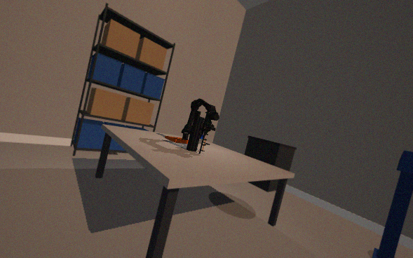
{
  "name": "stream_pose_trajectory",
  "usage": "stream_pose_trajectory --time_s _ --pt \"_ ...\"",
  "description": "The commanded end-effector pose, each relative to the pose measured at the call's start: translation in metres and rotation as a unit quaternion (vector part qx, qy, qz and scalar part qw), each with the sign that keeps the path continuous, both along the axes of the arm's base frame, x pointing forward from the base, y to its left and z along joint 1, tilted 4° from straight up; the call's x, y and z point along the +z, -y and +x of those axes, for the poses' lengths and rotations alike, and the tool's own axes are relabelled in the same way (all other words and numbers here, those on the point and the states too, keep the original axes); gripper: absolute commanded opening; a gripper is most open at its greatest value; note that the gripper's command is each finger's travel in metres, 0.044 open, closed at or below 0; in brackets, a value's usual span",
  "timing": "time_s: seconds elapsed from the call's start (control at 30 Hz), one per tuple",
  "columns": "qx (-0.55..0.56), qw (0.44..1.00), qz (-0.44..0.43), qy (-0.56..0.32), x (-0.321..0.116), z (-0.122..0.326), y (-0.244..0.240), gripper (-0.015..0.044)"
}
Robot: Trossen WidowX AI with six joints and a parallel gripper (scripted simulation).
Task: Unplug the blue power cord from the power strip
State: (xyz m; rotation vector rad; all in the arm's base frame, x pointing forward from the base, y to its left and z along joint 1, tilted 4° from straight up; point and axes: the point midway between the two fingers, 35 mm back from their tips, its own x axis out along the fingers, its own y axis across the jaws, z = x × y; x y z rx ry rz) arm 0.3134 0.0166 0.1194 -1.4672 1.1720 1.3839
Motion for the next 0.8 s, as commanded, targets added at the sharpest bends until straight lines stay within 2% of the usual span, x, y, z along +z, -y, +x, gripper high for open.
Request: stream_pose_trajectory --time_s 0.0,0.2,0.63,0.77 --pt "0.021 0.999 0.042 -0.010 -0.001 -0.011 -0.038 0.0000" --pt "0.022 0.999 0.042 -0.011 -0.001 -0.015 -0.047 0.0000" --pt "0.022 0.999 0.040 -0.012 0.000 -0.010 -0.037 0.0341" --pt "0.022 0.999 0.041 -0.012 0.004 -0.015 -0.057 0.0440"
